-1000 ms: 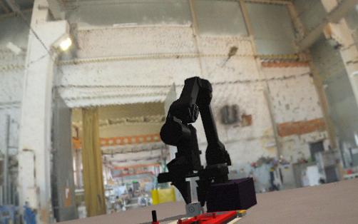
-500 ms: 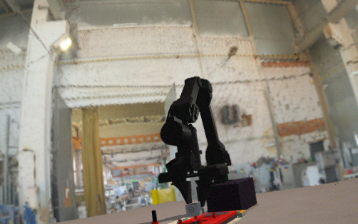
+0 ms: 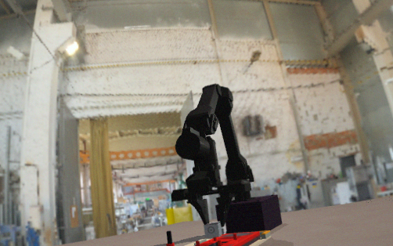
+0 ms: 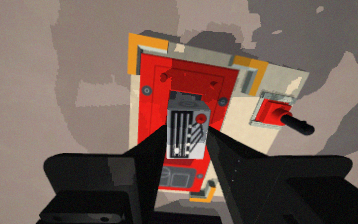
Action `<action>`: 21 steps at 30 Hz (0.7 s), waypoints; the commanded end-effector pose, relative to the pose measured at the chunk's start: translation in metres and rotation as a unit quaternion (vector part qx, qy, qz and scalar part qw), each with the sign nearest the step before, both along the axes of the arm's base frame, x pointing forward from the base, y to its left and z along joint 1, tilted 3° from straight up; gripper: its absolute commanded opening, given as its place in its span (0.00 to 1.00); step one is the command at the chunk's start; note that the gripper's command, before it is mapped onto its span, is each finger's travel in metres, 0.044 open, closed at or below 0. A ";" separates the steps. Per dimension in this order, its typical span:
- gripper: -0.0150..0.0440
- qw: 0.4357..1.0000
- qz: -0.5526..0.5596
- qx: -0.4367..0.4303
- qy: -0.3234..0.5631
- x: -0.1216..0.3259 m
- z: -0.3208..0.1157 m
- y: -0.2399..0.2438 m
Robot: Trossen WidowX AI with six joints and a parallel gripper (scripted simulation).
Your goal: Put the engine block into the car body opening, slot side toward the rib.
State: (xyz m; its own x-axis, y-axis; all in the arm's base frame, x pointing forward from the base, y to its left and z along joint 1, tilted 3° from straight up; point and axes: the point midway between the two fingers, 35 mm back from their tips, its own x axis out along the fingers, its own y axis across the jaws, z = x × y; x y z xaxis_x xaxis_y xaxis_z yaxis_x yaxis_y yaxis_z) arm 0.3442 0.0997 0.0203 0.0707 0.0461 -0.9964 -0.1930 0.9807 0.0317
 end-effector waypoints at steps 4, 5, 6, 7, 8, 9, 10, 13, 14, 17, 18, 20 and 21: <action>0.52 1.000 -0.007 -0.001 -0.002 0.002 0.002 0.000; 0.52 1.000 -0.016 0.000 -0.002 0.002 0.002 0.000; 0.52 1.000 -0.027 0.001 -0.001 0.002 0.002 0.000; 0.52 0.999 -0.040 0.002 -0.001 0.002 0.002 0.000; 0.52 0.998 -0.056 0.003 0.000 0.002 0.002 0.000; 0.52 0.998 -0.070 0.004 0.000 0.002 0.002 0.000; 0.52 0.997 -0.078 0.005 0.001 0.002 0.002 0.000; 0.52 0.996 -0.094 0.006 0.002 0.002 0.001 0.000; 0.52 0.995 -0.103 0.006 0.002 0.002 0.001 0.000; 0.52 0.994 -0.108 0.007 0.002 0.002 0.000 0.000; 0.52 0.995 -0.103 0.006 0.002 0.002 0.000 0.000; 0.52 0.996 -0.089 0.005 0.001 0.002 0.000 0.000; 0.52 0.997 -0.079 0.005 0.001 0.002 -0.001 0.000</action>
State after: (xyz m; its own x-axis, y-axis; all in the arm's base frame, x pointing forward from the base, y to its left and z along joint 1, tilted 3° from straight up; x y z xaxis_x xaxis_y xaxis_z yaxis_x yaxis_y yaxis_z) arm 0.3452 0.0999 0.0198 0.0719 0.0465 -0.9963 -0.0063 0.9989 0.0462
